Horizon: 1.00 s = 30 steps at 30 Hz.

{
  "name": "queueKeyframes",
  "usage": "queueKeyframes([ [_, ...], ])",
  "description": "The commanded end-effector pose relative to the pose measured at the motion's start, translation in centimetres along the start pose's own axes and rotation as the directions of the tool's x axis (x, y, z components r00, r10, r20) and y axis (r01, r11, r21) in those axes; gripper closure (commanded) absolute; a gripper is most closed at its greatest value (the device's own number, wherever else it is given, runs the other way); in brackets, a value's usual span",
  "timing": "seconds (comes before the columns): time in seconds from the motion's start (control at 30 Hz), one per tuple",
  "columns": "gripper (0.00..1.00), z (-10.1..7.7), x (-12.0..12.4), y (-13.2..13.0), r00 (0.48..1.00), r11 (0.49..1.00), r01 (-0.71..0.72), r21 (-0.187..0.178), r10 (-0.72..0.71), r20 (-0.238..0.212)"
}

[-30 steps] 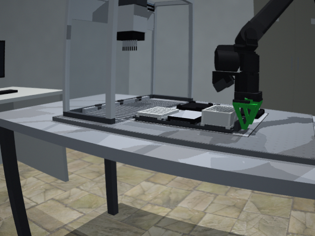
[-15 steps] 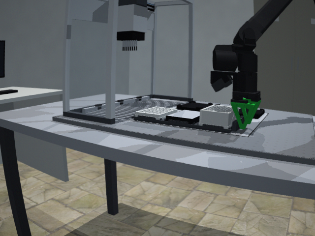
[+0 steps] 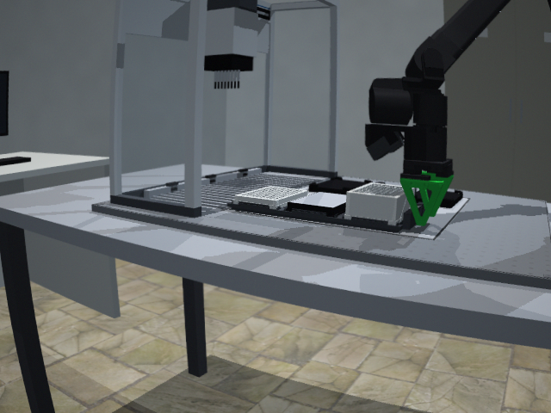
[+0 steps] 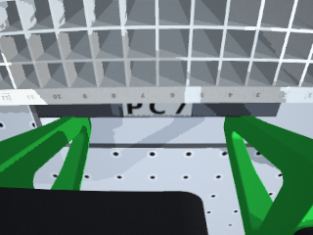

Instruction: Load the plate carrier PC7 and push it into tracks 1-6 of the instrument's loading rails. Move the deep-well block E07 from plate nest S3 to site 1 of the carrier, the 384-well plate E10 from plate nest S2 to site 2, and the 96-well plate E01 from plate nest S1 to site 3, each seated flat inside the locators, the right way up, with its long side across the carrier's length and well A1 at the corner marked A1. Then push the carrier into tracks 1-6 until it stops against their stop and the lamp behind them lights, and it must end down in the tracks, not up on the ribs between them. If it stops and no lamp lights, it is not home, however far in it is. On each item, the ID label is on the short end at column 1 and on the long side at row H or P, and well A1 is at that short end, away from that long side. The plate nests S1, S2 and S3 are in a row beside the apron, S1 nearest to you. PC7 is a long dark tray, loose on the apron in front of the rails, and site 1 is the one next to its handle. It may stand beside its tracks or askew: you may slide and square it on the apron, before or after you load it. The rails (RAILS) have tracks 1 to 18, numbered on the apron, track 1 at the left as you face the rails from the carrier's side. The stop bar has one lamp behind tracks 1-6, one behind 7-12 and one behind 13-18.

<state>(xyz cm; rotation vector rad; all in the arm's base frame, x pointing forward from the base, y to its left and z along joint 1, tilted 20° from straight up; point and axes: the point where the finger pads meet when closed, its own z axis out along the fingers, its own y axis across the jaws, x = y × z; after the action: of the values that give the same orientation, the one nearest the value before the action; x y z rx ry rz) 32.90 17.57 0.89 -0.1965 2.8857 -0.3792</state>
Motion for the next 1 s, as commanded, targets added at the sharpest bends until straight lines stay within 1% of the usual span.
queueKeyframes([
  [0.0, 0.2, -1.0, -3.7, 0.3, 0.998, 1.0, -0.028, -0.015, 0.029, 0.049],
  [0.97, 0.2, -1.0, -4.7, 0.2, 0.998, 0.999, -0.037, -0.015, 0.038, 0.049],
])
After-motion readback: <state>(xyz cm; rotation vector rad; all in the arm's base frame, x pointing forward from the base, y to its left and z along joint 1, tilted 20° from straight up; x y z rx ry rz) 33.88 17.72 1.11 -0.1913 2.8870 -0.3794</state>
